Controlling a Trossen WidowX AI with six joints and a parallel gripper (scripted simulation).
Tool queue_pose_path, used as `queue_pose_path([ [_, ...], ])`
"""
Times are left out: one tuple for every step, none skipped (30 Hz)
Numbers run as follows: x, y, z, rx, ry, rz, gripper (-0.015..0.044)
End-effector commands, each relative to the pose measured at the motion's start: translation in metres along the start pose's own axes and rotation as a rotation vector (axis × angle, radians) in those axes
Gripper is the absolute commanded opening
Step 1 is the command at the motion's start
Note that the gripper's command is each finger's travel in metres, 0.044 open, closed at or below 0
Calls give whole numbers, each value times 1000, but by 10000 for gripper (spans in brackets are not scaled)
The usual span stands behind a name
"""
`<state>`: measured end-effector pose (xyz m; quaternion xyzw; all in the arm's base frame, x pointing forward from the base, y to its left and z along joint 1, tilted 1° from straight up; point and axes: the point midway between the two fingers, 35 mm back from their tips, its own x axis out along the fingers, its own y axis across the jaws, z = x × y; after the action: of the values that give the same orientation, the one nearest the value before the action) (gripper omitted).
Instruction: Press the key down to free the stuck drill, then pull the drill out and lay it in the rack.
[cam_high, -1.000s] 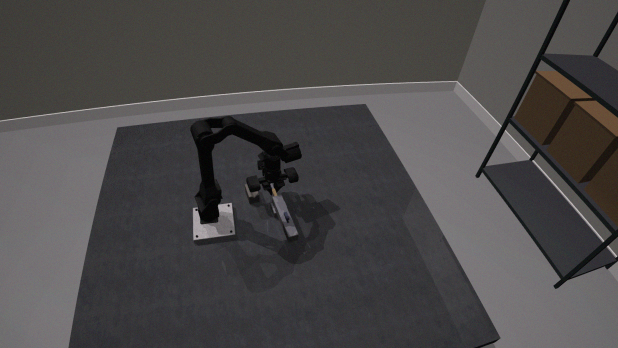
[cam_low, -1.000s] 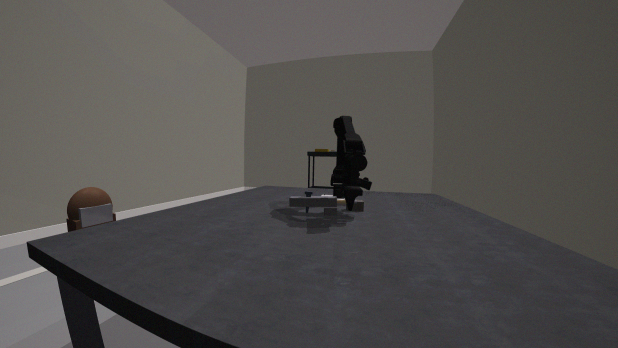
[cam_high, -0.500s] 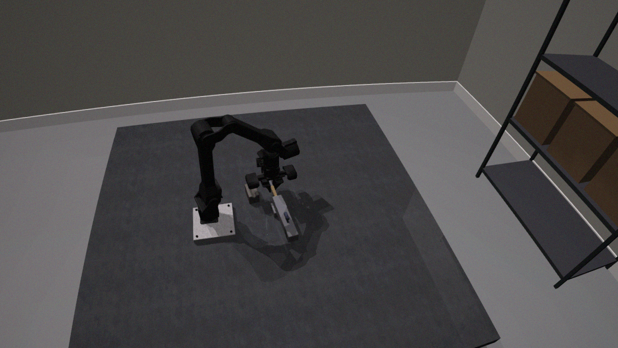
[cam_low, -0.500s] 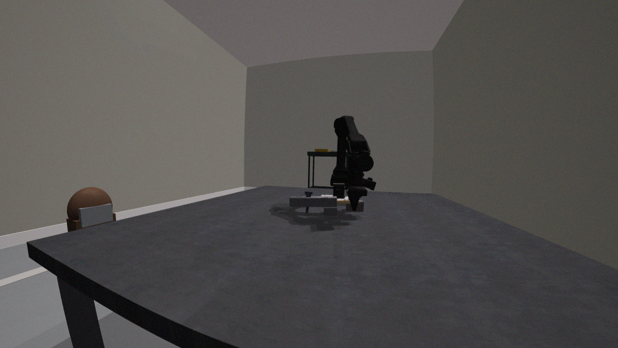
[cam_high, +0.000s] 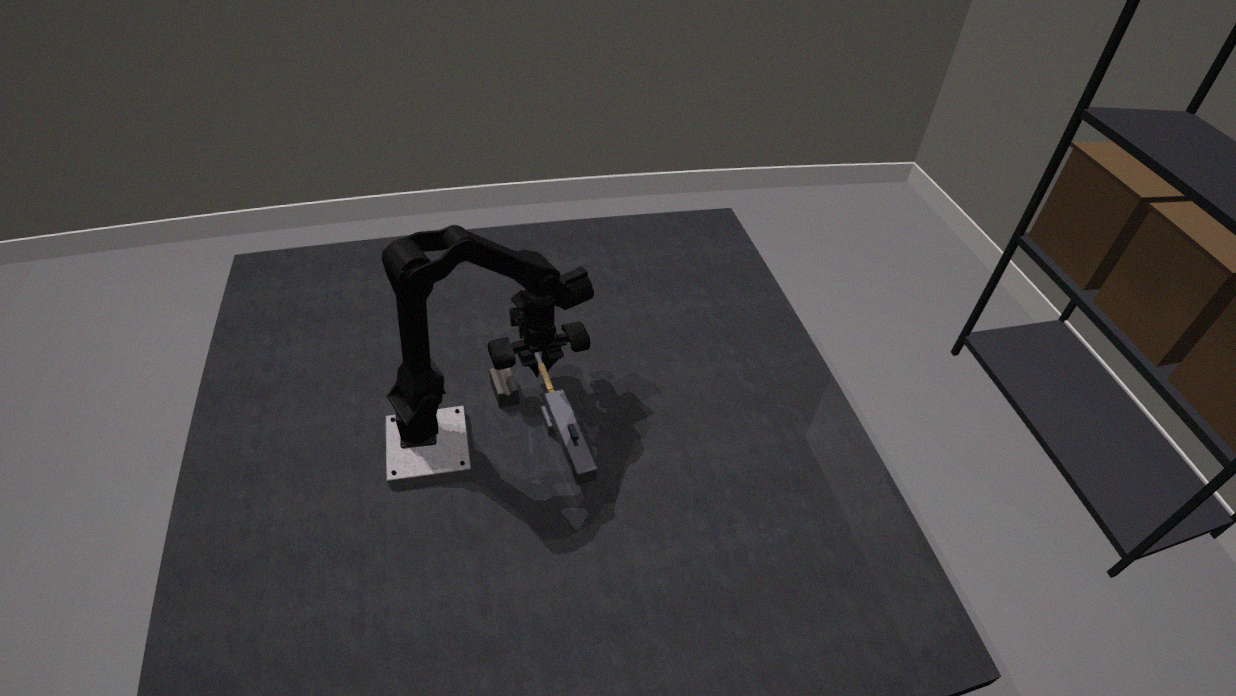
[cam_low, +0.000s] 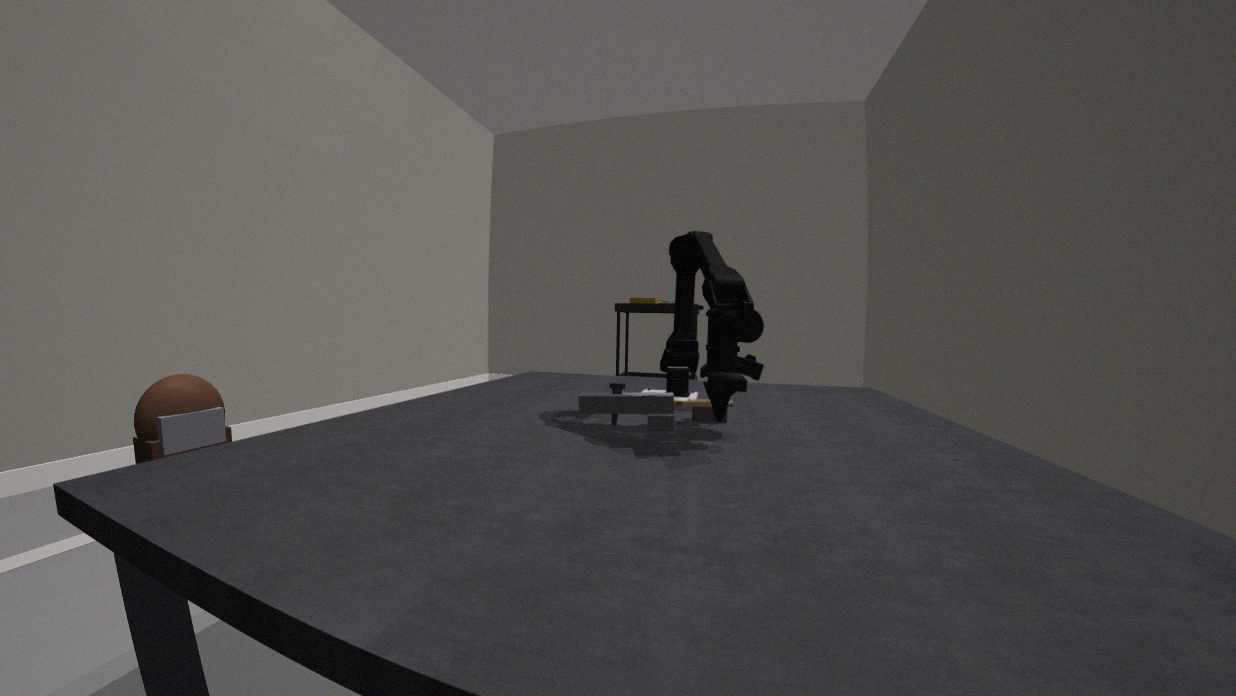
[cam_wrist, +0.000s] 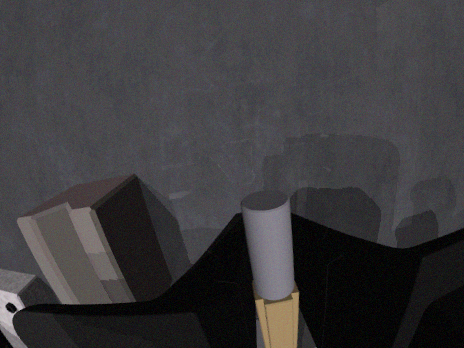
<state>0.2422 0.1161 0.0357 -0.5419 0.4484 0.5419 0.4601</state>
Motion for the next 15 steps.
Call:
queue_pose_path([
  [-2, -1, 6, 2, -2, -3, 0],
  [-2, -1, 8, 2, -2, -3, 0],
  [-2, -1, 10, 2, -2, -3, 0],
  [-2, -1, 11, 2, -2, -3, 0],
  [-2, -1, 13, 2, -2, -3, 0],
  [-2, -1, 15, 2, -2, -3, 0],
  [-2, -1, 17, 2, -2, -3, 0],
  [-2, -1, 18, 2, -3, -3, 0],
  [-2, -1, 19, 2, -3, -3, 0],
  [-2, -1, 20, 2, -3, -3, 0],
  [-3, -1, 21, 2, -3, -3, 0],
  [-3, -1, 22, 2, -3, -3, 0],
  [-3, -1, 24, 2, -3, -3, 0],
  [-3, -1, 25, 2, -3, -3, 0],
  [-3, -1, 26, 2, -3, -3, 0],
])
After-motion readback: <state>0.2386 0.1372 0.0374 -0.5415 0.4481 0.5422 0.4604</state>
